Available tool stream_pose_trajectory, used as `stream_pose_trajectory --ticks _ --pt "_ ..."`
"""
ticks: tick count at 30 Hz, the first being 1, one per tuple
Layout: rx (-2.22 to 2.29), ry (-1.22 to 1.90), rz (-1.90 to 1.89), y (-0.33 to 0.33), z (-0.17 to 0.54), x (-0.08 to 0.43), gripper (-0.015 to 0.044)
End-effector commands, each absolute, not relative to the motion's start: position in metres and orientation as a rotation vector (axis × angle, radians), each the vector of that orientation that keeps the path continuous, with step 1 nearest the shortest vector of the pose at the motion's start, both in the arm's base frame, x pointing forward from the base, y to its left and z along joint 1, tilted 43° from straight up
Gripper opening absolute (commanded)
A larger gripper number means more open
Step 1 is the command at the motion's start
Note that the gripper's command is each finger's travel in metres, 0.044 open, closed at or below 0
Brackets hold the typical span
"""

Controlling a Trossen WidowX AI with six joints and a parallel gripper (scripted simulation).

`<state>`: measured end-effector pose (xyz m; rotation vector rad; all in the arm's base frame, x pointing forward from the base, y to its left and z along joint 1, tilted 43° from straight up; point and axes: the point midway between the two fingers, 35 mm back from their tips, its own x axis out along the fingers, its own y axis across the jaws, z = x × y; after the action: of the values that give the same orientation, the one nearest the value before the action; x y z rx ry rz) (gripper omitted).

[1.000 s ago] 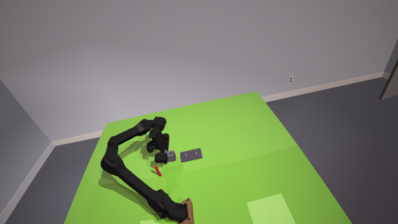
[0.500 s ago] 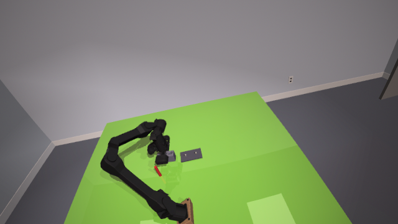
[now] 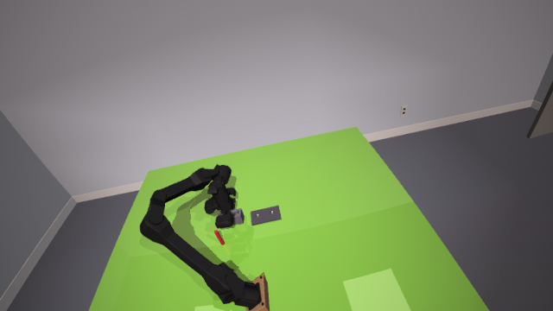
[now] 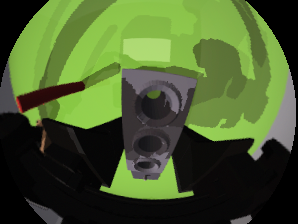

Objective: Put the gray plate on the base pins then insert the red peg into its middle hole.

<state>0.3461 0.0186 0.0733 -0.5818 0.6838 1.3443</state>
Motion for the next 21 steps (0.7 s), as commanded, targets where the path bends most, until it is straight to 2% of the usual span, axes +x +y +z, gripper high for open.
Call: stream_pose_trajectory --ticks 1,21 --pt "-0.580 0.683 1.332 0.011 0.081 0.349 0.0000" --pt "-0.549 0.708 1.286 -0.034 0.127 0.351 0.0000"
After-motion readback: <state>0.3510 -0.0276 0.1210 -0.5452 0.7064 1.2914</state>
